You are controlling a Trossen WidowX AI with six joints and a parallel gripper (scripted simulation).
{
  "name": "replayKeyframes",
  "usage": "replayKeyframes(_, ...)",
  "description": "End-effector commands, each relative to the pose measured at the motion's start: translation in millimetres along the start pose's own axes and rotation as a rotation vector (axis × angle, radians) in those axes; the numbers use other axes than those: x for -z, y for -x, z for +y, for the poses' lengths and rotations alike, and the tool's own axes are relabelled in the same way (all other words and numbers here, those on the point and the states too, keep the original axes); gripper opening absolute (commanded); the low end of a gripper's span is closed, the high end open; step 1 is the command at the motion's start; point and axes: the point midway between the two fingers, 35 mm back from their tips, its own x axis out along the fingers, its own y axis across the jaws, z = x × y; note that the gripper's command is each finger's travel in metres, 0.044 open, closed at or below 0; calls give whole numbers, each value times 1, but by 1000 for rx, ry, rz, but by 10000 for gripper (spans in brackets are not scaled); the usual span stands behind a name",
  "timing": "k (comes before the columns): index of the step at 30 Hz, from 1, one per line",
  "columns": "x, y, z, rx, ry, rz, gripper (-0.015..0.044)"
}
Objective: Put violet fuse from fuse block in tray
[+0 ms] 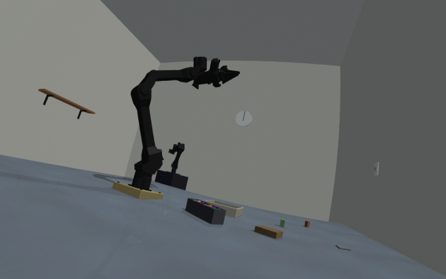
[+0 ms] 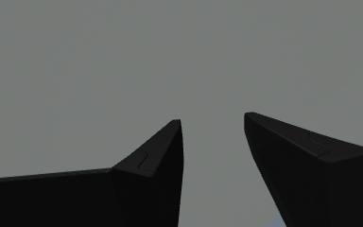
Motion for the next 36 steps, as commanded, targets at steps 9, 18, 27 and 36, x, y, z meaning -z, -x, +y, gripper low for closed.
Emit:
replayKeyframes(9,74,-59,-42,104,653,128,74)
replayKeyframes(18,150,-122,-164,224,1305,553,74)
replayKeyframes(27,181,-122,-316,247,1524,1141,74)
replayKeyframes(36,187,-61,-444,-6,1453,1746,74)
